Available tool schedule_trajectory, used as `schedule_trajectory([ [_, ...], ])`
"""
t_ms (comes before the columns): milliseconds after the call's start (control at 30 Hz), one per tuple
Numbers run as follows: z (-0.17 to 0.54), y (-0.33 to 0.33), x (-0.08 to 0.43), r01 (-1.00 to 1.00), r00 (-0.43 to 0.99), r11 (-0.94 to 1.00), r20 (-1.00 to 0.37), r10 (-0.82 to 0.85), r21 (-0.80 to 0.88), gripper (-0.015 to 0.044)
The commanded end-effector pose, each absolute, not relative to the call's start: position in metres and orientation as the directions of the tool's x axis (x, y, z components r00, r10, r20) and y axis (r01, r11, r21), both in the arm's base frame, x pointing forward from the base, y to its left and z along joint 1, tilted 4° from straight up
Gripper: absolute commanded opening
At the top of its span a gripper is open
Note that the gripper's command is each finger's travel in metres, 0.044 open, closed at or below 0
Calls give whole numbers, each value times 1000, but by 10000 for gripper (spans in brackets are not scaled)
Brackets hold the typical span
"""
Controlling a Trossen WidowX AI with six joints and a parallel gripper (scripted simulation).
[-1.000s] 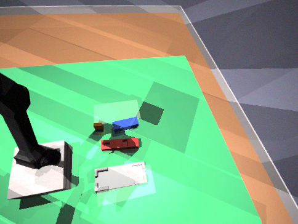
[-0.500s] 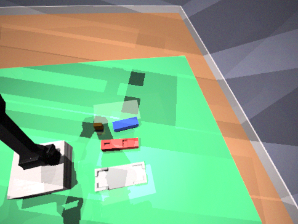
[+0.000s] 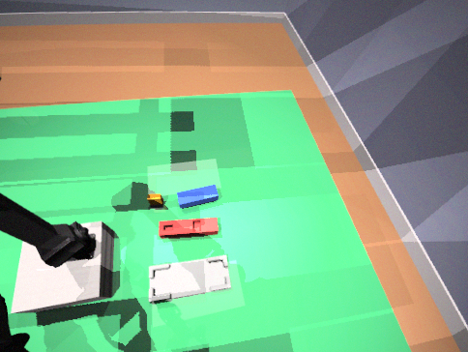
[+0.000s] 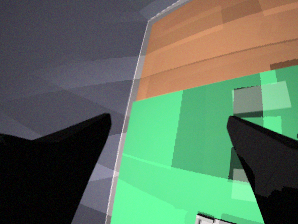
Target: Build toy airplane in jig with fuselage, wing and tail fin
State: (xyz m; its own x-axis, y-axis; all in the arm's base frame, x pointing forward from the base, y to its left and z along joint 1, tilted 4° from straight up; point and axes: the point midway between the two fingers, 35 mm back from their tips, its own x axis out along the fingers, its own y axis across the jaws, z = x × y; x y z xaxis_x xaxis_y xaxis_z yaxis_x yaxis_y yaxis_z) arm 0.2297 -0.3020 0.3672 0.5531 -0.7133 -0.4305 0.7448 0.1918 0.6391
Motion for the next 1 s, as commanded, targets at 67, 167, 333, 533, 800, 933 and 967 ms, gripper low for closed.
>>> schedule_trajectory([
  [67, 309, -257, 282, 801, 593, 330, -584, -554, 500, 440],
  [167, 275, -224, 307, 800, 593, 424, -669, -449, 425, 440],
  [333, 220, -158, 335, 746, 547, 589, -790, -276, 311, 440],
  [533, 158, -73, 339, 586, 406, 794, -907, -113, 163, 440],
  [800, 82, 29, 293, 157, 103, 987, -993, -51, -34, 440],
  [933, 70, 44, 280, 61, 46, 996, -997, -62, -59, 440],
  [967, 70, 44, 280, 61, 46, 996, -997, -62, -59, 440],
])
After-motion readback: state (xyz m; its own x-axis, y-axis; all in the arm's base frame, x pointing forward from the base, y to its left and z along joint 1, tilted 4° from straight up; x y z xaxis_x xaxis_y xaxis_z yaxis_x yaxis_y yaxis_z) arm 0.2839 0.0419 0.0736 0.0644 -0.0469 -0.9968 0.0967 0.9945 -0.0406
